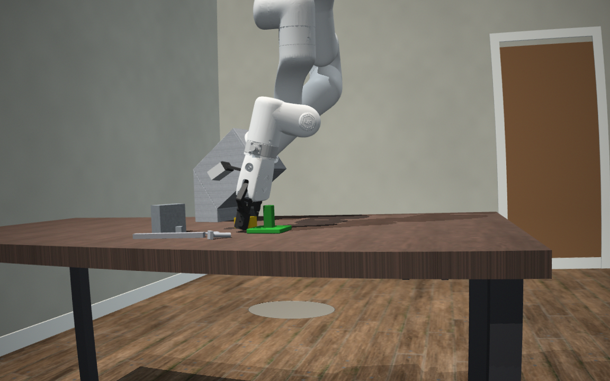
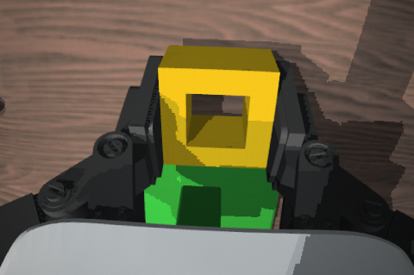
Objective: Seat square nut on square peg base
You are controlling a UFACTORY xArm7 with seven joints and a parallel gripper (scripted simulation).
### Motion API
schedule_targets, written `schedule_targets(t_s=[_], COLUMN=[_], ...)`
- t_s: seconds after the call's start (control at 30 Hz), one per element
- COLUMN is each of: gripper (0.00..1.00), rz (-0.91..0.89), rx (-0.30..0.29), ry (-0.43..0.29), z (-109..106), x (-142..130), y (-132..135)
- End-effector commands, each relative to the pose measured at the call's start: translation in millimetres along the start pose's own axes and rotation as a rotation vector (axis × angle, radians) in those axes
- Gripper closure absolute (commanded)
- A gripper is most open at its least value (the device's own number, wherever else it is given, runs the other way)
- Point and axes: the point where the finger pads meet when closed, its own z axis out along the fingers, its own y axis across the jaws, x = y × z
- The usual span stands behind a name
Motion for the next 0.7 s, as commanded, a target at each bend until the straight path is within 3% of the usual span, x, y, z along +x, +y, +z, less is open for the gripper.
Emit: schedule_targets(t_s=[0.0,0.17,0.2,0.67], gripper=[1.0,1.0,0.0,0.0], rz=[0.001,0.001,0.001,0.001], rx=[0.002,0.002,0.002,0.002], ry=[0.002,0.002,0.002,0.002], z=[0.8,1.0,1.0,1.0], x=[0.5,0.5,0.5,0.5], y=[-0.5,-0.5,-0.5,-0.5])
